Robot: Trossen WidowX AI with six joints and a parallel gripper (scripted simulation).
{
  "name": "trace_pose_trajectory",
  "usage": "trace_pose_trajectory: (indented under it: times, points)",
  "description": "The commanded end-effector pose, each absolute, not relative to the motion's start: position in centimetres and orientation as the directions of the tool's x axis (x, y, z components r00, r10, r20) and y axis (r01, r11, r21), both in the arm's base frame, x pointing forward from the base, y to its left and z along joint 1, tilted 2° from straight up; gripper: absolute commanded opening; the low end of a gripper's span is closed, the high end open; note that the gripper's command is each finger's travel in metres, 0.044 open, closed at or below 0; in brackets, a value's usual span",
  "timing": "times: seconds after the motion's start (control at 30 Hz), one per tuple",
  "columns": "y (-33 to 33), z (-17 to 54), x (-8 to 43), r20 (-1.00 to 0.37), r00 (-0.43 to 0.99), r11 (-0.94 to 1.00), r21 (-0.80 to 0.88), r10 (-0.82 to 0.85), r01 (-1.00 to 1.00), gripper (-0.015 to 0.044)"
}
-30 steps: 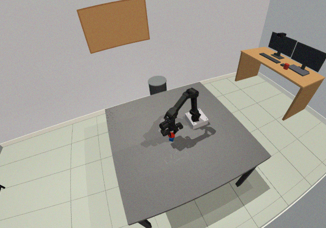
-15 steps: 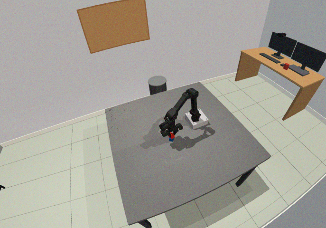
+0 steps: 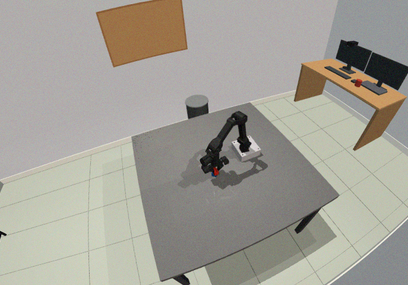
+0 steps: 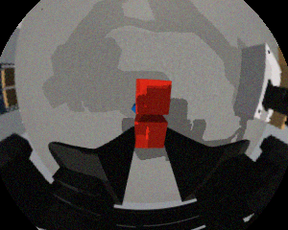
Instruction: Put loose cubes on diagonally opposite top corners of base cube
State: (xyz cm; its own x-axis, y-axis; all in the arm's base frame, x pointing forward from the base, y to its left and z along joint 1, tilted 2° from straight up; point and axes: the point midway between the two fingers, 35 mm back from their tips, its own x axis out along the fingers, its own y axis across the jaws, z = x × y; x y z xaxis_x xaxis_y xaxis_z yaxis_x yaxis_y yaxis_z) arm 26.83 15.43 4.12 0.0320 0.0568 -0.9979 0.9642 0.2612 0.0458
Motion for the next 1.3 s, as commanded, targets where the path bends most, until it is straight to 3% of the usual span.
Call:
trace_pose_trajectory:
  times: [0.0, 0.5, 0.63, 1.27]
  points:
    - [15.4, 4.0, 26.8, -0.998, 0.033, 0.265, 0.046, 0.052, 0.963, 0.0105]
    - [15.4, 3.9, 26.8, -0.998, 0.033, 0.268, 0.046, 0.052, 0.962, 0.0105]
    - [15.4, 3.9, 26.8, -0.998, 0.033, 0.268, 0.046, 0.052, 0.962, 0.0205]
    - [15.3, 5.9, 26.7, -0.998, 0.031, 0.264, 0.044, 0.056, 0.963, 0.0205]
